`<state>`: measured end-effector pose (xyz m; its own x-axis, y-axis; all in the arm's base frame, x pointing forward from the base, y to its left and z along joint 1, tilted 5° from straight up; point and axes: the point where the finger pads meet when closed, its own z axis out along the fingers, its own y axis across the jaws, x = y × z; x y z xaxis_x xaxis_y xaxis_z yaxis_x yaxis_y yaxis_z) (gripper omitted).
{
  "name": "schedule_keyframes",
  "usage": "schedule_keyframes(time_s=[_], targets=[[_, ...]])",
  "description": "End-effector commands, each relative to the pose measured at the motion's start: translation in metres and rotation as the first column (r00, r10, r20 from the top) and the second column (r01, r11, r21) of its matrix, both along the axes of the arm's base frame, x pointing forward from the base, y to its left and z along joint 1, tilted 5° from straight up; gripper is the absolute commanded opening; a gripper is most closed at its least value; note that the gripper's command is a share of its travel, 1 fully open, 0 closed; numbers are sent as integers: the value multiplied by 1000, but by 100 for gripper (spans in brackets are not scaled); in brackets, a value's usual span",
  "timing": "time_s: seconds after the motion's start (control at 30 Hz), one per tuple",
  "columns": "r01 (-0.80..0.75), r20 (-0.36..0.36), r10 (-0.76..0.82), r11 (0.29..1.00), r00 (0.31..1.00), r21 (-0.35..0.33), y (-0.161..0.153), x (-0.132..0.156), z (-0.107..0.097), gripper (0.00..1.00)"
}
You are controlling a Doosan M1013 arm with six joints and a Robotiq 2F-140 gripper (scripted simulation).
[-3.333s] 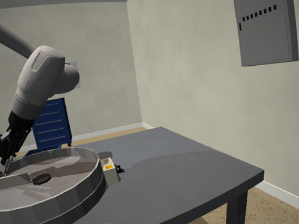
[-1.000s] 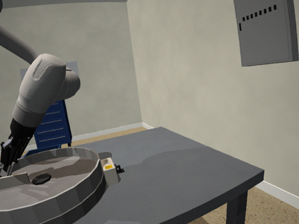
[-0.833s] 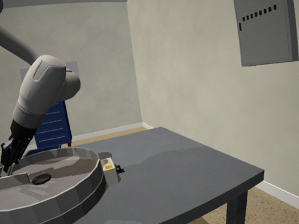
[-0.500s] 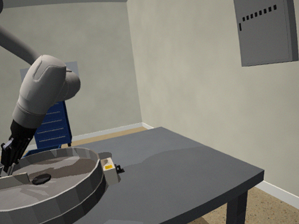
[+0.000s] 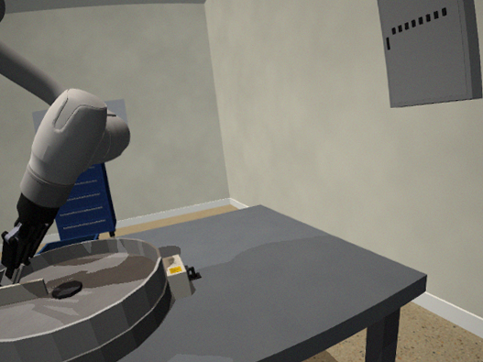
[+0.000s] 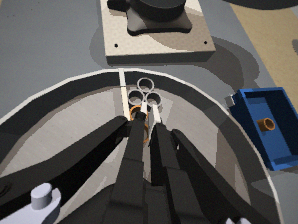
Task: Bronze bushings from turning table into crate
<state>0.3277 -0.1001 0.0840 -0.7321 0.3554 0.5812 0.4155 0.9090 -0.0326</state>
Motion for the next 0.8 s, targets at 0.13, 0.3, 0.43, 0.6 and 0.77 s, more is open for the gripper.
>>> schedule_keyframes(time_s=[0.13, 0.3, 0.43, 0.6, 0.77], targets=[[0, 0, 0, 1000, 1000, 0, 0, 0, 0, 6], [0, 0, 0, 1000, 1000, 0, 0, 0, 0, 0], [0, 0, 0, 1000, 1000, 0, 0, 0, 0, 0], [0, 0, 0, 1000, 1000, 0, 0, 0, 0, 0], [0, 0, 0, 1000, 1000, 0, 0, 0, 0, 0]])
